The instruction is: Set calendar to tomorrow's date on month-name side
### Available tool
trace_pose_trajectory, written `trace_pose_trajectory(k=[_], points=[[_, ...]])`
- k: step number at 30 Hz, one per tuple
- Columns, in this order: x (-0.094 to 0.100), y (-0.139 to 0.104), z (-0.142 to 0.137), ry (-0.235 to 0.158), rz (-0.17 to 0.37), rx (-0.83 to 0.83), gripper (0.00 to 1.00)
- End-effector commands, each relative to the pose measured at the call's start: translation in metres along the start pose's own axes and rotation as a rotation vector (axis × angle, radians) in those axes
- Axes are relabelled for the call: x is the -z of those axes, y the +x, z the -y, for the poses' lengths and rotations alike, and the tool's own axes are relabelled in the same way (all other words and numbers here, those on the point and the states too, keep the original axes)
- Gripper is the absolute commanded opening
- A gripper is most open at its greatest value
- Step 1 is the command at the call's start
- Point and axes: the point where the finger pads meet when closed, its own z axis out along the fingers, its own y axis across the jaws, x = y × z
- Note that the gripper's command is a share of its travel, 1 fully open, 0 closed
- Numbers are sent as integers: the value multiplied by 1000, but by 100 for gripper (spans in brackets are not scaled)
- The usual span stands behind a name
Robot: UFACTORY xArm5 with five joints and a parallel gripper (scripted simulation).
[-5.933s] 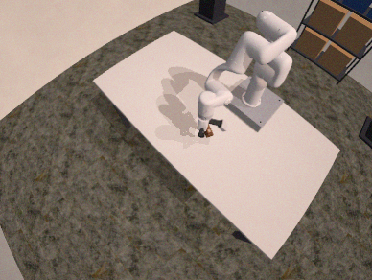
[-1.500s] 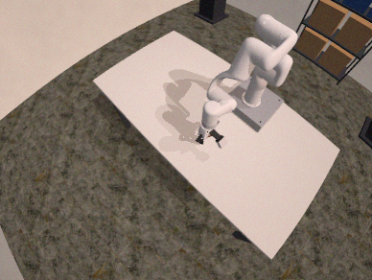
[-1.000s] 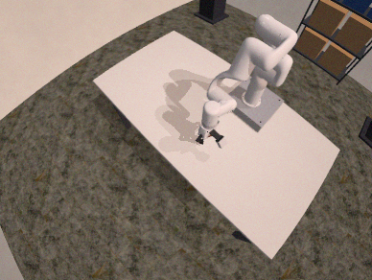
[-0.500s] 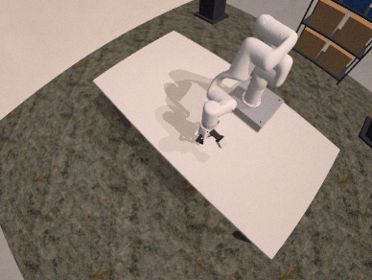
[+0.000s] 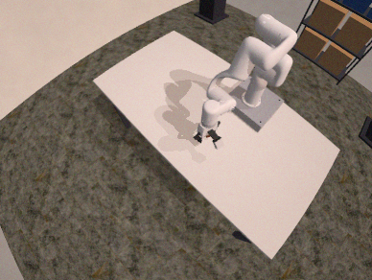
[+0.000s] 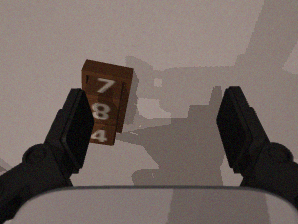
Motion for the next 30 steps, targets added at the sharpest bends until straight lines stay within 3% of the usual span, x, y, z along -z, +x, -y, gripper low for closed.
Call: trace_pose_trajectory(k=[1,8,12,18,23,30], points=[[1,-8,0,-3,-1,-85,100],[1,-10,1,-3,-1,-182,100],[1,-14,1,-4,-1,-335,100],[1,-22,3,-4,-1,-376,100],[1,-27,3,-4,-2,-567,100],[1,-34,5,-4,-2,-610,100]])
